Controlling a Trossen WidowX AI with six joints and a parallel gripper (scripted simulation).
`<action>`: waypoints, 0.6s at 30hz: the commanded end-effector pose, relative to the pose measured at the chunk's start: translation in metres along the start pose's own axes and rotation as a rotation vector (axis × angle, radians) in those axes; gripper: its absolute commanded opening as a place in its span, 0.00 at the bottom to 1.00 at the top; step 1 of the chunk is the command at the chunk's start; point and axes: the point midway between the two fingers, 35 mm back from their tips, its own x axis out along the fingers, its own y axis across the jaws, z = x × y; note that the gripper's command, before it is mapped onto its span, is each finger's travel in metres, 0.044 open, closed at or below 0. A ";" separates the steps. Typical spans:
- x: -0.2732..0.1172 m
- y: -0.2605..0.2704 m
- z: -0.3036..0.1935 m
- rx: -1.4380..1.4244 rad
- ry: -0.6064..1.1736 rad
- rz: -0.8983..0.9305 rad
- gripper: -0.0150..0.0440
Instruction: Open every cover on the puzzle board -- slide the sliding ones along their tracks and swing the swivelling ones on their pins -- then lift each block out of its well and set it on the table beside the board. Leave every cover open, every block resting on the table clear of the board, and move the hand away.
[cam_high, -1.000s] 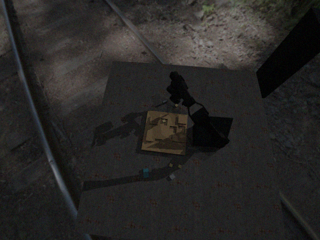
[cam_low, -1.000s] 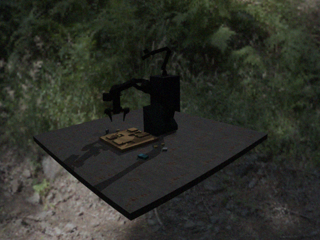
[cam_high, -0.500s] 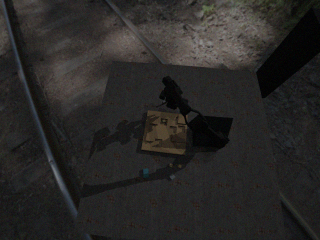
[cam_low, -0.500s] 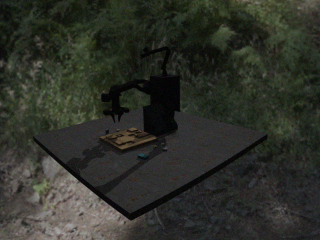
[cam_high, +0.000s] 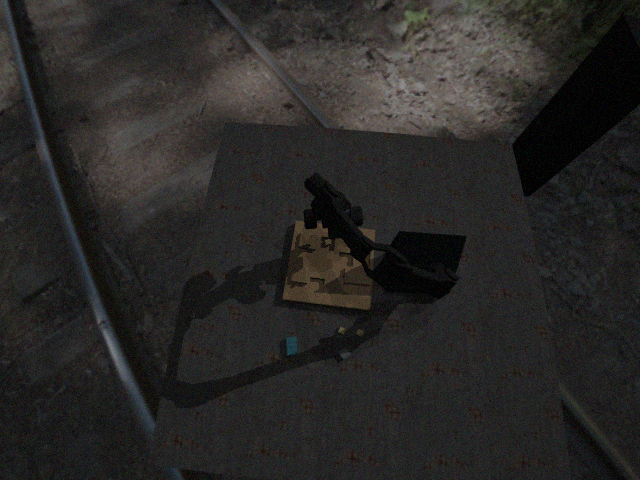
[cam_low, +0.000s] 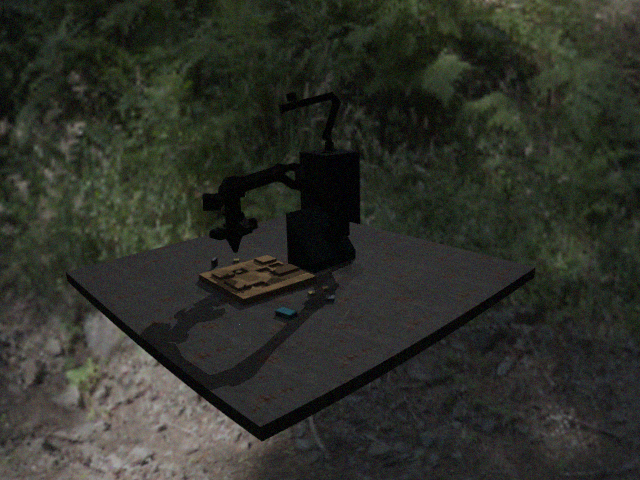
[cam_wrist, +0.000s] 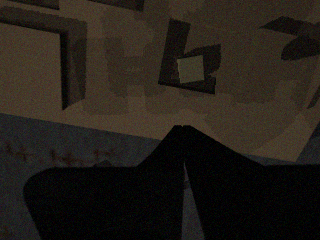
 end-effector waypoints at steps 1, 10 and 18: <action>0.000 -0.012 0.023 -0.138 -0.006 -0.004 0.25; 0.005 -0.012 0.025 -0.149 -0.006 -0.004 0.25; 0.039 -0.013 0.025 -0.149 -0.007 -0.005 0.25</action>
